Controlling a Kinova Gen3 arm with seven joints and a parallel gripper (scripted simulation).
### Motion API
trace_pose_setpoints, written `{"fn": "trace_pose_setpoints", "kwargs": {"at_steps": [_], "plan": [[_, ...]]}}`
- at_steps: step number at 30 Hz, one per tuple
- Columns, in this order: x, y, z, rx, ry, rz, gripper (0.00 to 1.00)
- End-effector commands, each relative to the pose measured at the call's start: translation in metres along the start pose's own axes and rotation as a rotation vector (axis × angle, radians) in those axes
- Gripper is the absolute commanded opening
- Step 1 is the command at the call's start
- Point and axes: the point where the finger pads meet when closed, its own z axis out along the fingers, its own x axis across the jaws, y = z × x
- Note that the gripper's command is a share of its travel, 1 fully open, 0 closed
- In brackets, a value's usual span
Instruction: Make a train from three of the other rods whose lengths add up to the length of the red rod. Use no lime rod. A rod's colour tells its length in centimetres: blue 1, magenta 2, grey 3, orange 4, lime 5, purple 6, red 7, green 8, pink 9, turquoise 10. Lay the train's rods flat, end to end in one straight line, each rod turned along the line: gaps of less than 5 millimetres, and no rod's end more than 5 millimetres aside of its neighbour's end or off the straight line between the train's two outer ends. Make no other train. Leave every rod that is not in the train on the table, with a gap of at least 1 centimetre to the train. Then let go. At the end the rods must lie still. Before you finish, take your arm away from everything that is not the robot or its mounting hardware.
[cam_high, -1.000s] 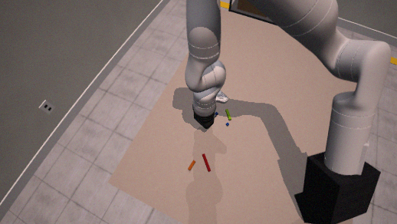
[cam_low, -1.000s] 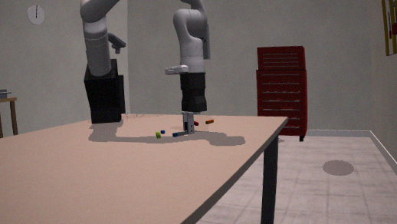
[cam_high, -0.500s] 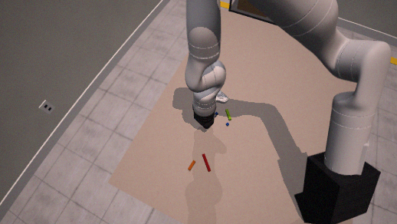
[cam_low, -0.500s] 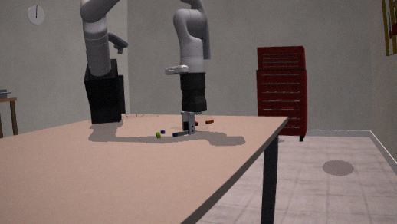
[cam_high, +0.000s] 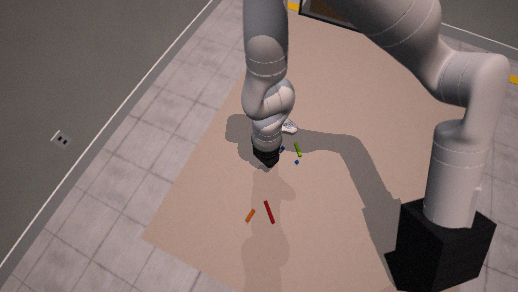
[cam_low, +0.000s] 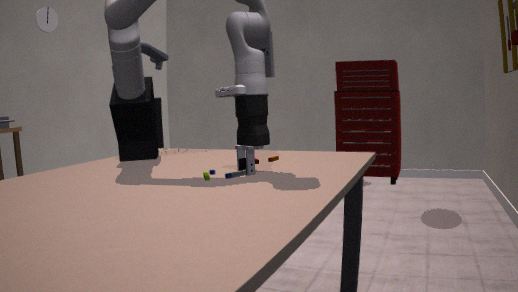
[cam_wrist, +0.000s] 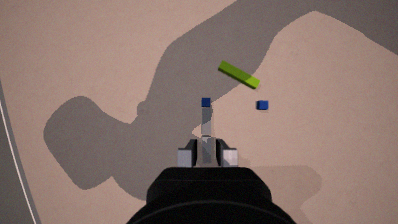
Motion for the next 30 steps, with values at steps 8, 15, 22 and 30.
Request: {"fn": "trace_pose_setpoints", "kwargs": {"at_steps": [8,15,22,30], "plan": [[0.000,0.001,-0.027,-0.001,-0.001,-0.001,0.54],[0.000,0.001,-0.055,-0.001,-0.001,-0.001,0.54],[0.000,0.001,-0.083,-0.001,-0.001,-0.001,0.54],[0.000,0.001,-0.090,-0.001,-0.001,-0.001,0.54]]}}
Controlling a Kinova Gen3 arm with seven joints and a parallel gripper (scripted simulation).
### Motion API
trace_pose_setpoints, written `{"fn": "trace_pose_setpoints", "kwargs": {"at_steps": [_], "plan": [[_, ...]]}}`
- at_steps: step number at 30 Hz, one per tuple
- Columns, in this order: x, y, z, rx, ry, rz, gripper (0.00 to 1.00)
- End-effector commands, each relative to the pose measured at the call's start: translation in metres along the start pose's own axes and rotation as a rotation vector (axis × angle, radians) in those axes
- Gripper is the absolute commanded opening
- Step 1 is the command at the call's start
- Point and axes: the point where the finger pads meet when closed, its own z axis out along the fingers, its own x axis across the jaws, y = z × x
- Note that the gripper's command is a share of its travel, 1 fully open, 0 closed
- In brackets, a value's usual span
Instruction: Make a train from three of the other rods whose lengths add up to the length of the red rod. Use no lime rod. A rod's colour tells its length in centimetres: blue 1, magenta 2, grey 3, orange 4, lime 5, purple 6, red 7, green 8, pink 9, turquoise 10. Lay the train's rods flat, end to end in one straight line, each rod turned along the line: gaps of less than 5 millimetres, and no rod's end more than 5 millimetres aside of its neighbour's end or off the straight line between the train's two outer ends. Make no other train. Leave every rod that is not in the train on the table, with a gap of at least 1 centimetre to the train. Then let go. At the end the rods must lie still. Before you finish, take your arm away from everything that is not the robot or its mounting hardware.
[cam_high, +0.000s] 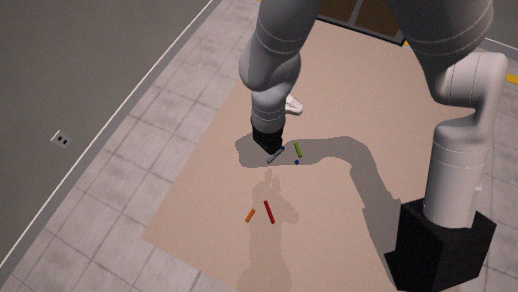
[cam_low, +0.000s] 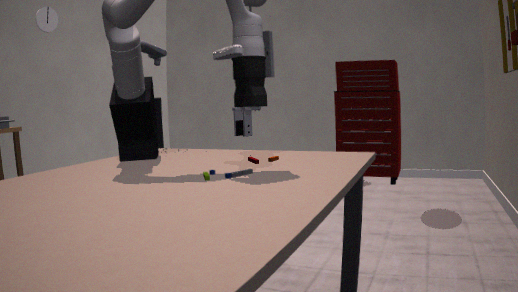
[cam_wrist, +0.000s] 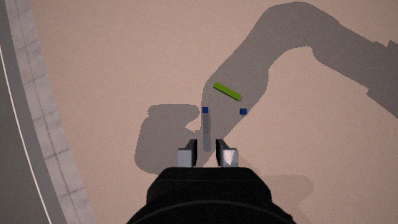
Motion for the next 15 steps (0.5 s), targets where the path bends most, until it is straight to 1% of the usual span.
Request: {"fn": "trace_pose_setpoints", "kwargs": {"at_steps": [1,2,15], "plan": [[0.0001,0.0042,-0.0021,-0.001,-0.005,-0.012,0.54],[0.0001,0.0042,-0.0021,-0.001,-0.005,-0.012,1.00],[0.0001,0.0042,-0.0021,-0.001,-0.005,-0.012,1.00]]}}
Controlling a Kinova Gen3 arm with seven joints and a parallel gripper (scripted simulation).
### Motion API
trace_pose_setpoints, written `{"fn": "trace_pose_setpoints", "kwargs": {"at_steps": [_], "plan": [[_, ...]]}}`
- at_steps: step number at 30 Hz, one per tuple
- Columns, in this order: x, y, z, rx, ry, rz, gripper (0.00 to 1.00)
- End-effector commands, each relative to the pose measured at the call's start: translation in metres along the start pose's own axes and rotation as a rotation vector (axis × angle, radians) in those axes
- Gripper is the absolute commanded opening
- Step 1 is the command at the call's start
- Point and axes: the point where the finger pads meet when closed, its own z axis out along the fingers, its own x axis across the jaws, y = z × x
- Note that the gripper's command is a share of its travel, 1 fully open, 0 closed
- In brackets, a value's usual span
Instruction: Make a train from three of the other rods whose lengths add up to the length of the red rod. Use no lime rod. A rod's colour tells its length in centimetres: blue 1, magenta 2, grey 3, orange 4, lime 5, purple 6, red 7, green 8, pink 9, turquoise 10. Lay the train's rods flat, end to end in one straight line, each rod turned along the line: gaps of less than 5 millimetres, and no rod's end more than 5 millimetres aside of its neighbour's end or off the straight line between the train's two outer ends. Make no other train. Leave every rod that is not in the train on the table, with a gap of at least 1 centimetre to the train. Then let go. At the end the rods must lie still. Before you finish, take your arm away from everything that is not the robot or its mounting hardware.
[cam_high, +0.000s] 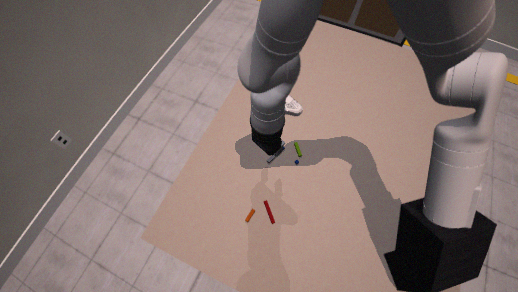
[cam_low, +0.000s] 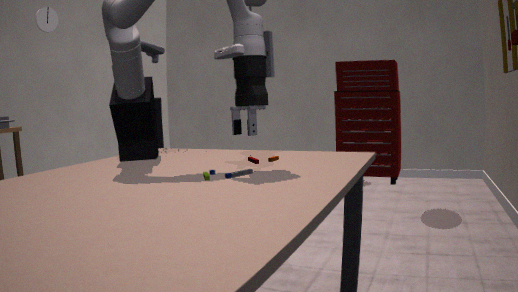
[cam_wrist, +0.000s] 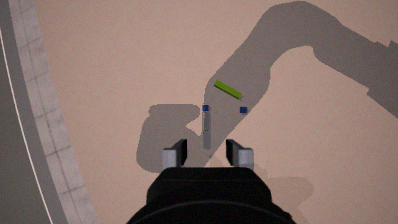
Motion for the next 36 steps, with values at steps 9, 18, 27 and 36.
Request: {"fn": "trace_pose_setpoints", "kwargs": {"at_steps": [9,18,27,36], "plan": [[0.000,0.000,-0.001,-0.001,-0.001,0.000,1.00],[0.000,0.000,-0.022,-0.001,-0.001,0.000,1.00],[0.000,0.000,-0.063,-0.001,-0.001,0.000,1.00],[0.000,0.000,-0.087,-0.001,-0.001,0.000,1.00]]}}
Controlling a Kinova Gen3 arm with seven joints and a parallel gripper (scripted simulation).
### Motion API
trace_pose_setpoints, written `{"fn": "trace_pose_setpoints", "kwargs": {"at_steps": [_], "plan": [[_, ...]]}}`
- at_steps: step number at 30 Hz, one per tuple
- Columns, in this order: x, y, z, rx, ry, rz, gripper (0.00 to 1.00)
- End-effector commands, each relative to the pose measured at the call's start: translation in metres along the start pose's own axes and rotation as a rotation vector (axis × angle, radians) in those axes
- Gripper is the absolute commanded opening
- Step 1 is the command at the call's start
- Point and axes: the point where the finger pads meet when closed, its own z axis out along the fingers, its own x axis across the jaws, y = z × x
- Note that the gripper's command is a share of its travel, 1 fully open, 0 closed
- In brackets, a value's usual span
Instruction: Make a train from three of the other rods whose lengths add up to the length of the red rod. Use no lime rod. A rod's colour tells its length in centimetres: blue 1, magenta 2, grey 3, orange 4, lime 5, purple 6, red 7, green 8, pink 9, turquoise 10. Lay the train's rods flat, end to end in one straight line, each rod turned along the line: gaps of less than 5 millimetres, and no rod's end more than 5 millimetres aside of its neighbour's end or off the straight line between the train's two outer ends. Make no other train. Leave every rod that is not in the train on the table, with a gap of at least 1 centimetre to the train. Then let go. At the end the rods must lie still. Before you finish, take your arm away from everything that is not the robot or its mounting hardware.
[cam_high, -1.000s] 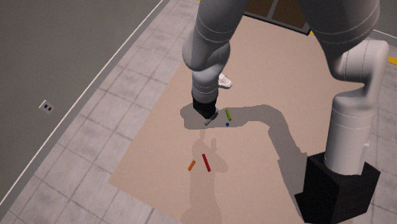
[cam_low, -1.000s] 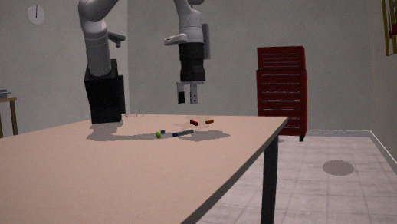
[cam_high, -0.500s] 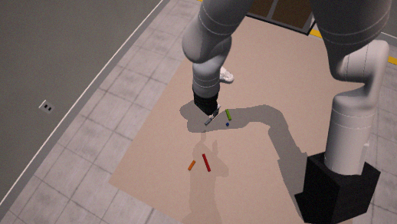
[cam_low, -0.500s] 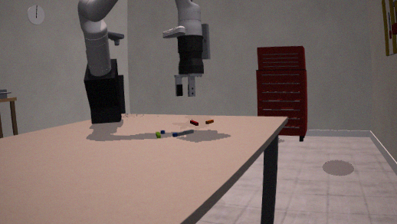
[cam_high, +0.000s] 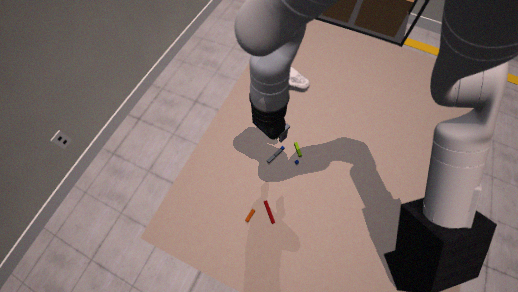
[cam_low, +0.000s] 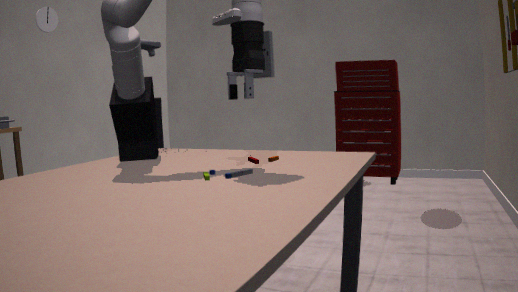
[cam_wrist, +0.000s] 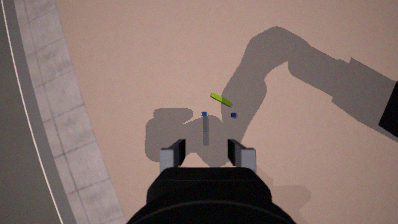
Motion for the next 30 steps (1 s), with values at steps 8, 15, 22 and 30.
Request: {"fn": "trace_pose_setpoints", "kwargs": {"at_steps": [8,15,22,30], "plan": [[0.0001,0.0063,-0.0093,-0.009,-0.008,-0.014,1.00],[0.0001,0.0063,-0.0093,-0.009,-0.008,-0.014,1.00],[0.0001,0.0063,-0.0093,-0.009,-0.008,-0.014,1.00],[0.0001,0.0063,-0.0093,-0.009,-0.008,-0.014,1.00]]}}
